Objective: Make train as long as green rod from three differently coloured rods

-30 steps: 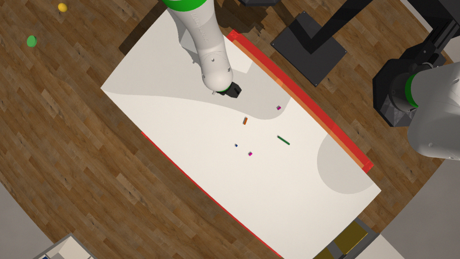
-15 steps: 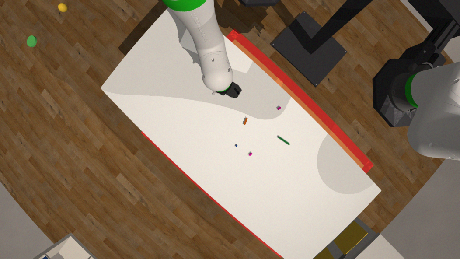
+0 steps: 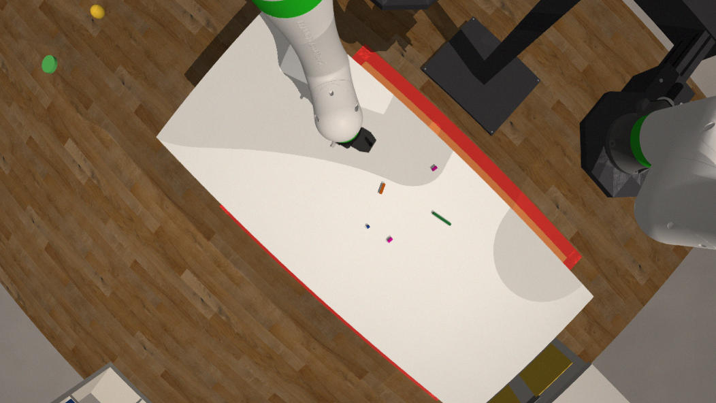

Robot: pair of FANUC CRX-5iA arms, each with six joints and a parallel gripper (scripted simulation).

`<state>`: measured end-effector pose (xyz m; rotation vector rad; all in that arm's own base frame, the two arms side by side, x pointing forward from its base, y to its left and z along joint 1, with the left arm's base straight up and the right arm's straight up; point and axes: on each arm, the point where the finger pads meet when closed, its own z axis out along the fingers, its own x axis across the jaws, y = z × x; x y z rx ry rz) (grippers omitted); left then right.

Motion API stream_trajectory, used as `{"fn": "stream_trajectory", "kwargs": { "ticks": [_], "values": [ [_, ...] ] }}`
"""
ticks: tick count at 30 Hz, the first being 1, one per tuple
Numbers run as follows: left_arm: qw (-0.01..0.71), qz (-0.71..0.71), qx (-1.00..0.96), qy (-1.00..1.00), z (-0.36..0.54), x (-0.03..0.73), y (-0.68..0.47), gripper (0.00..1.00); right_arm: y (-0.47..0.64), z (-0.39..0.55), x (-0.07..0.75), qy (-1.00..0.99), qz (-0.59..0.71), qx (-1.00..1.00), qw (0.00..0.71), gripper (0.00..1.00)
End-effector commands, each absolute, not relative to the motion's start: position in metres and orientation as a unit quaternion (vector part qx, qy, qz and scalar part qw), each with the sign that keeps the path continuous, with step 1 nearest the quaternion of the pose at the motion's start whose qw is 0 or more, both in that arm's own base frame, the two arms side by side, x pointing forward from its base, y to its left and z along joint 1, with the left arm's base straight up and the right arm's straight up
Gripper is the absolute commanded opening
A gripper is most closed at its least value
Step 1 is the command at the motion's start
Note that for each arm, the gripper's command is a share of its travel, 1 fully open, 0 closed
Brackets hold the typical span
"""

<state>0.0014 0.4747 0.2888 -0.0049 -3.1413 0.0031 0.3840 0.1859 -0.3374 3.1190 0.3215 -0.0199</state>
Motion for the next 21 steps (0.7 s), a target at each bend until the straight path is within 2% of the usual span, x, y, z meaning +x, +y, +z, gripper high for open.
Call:
{"fn": "stream_trajectory", "kwargs": {
  "ticks": [1, 21],
  "values": [
    [0.0, 0.0, -0.002, -1.0, 0.29, 0.002, 0.475, 1.0, 0.186, -0.338, 0.384, 0.102, 0.0, 0.995, -0.001, 0.54],
    [0.0, 0.0, -0.002, -1.0, 0.29, 0.002, 0.475, 1.0, 0.186, -0.354, 0.384, 0.101, 0.0, 0.995, 0.0, 0.54]
  ]
}}
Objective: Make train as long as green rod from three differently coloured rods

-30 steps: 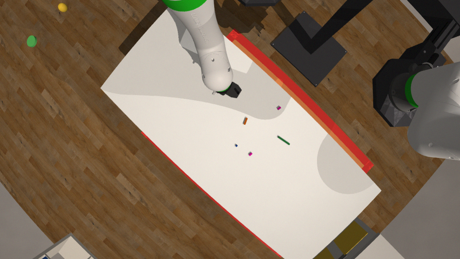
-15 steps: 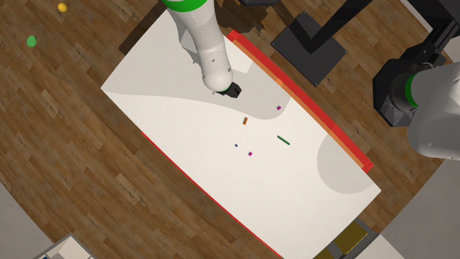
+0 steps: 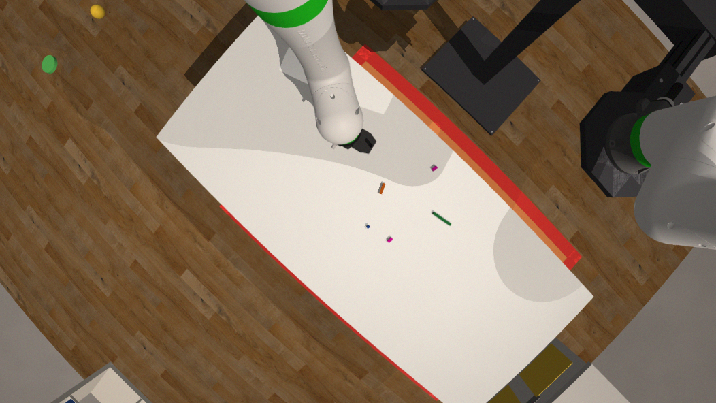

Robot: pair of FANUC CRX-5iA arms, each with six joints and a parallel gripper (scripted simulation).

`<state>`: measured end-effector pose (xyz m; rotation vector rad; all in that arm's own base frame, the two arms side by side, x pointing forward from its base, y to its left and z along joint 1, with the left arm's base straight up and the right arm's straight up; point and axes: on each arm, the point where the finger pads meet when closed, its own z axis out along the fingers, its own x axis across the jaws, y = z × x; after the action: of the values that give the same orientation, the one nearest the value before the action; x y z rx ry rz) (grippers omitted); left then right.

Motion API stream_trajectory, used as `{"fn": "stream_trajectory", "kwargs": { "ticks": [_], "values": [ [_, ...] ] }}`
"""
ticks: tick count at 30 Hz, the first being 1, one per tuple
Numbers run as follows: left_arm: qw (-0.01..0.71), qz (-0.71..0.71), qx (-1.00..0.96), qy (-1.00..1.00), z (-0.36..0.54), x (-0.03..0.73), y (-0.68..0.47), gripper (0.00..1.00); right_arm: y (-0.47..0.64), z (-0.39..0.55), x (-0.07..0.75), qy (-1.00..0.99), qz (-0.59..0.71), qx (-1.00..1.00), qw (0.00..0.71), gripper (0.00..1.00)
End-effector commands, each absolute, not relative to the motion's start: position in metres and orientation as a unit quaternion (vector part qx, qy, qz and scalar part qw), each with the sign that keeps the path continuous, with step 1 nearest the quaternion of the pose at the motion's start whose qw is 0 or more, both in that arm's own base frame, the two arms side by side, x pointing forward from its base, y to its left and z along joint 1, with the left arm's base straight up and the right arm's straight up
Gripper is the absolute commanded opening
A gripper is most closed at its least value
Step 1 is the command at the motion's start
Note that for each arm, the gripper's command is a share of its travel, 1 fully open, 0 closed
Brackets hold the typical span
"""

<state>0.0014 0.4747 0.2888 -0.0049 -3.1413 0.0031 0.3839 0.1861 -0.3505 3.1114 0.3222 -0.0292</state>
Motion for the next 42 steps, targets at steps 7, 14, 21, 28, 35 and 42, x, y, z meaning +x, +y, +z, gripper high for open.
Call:
{"fn": "stream_trajectory", "kwargs": {
  "ticks": [7, 14, 21, 28, 35, 42],
  "values": [
    [0.0, 0.0, -0.002, -1.0, 0.29, 0.002, 0.475, 1.0, 0.186, -0.366, 0.384, 0.101, 0.0, 0.995, 0.0, 0.54],
    [0.0, 0.0, -0.002, -1.0, 0.29, 0.002, 0.475, 1.0, 0.186, -0.374, 0.384, 0.101, 0.0, 0.995, 0.0, 0.54],
    [0.0, 0.0, -0.002, -1.0, 0.29, 0.002, 0.475, 1.0, 0.186, -0.383, 0.383, 0.101, 0.0, 0.995, 0.0, 0.54],
    [0.0, 0.0, -0.002, -1.0, 0.29, 0.002, 0.475, 1.0, 0.187, -0.389, 0.383, 0.101, 0.0, 0.995, 0.0, 0.54],
    [0.0, 0.0, -0.002, -1.0, 0.29, 0.002, 0.475, 1.0, 0.187, -0.391, 0.383, 0.101, 0.0, 0.995, 0.0, 0.54],
    [0.0, 0.0, -0.002, -1.0, 0.29, 0.002, 0.475, 1.0, 0.187, -0.391, 0.383, 0.101, 0.0, 0.995, 0.0, 0.54]
  ]
}}
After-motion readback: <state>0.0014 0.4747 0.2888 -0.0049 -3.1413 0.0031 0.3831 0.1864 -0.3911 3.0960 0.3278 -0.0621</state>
